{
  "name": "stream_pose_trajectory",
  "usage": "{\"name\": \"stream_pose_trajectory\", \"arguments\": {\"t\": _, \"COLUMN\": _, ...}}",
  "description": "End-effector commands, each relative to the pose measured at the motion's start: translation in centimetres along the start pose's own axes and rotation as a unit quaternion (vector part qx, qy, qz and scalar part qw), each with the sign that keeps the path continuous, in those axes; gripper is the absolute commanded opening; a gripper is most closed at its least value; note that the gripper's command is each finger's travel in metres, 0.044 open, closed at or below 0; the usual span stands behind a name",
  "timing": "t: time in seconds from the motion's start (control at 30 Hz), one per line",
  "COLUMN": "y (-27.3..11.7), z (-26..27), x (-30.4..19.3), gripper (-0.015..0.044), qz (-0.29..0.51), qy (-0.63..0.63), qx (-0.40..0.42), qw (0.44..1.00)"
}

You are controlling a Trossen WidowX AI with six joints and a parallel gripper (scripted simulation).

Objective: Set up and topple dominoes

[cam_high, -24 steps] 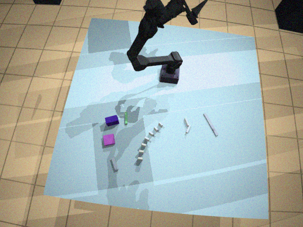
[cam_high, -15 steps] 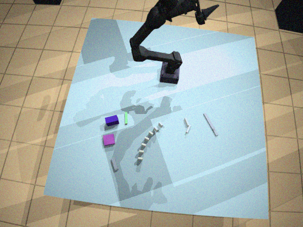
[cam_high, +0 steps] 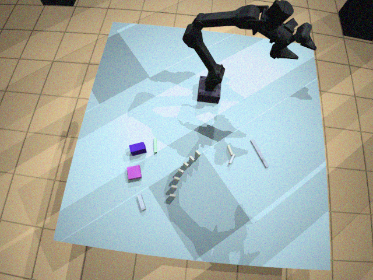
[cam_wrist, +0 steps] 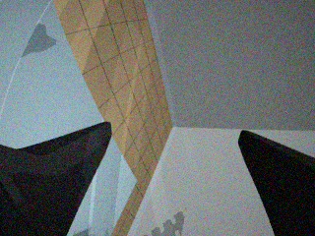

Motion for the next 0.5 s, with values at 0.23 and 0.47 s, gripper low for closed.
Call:
{"name": "stream_pose_trajectory", "arguments": {"t": 0.23, "y": 9.6, "z": 10.7, "x": -11.7, "gripper": 0.0440, "qz": 0.188, "qy": 0.302, "qx": 0.187, "qw": 0.916}}
{"name": "stream_pose_trajectory", "arguments": {"t": 0.47, "y": 10.4, "z": 19.6, "x": -20.2, "gripper": 0.0440, "qz": 0.326, "qy": 0.512, "qx": 0.238, "qw": 0.759}}
Point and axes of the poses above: the point midway between the two fingers, 35 mm back from their tips, its own y axis out along the fingers, its own z axis across the jaws, x = y × z, the point moved 1 cm from there along -y, back along the fingers, and after that the axes turned 14 degrees about -y, right-handed, at the moved point
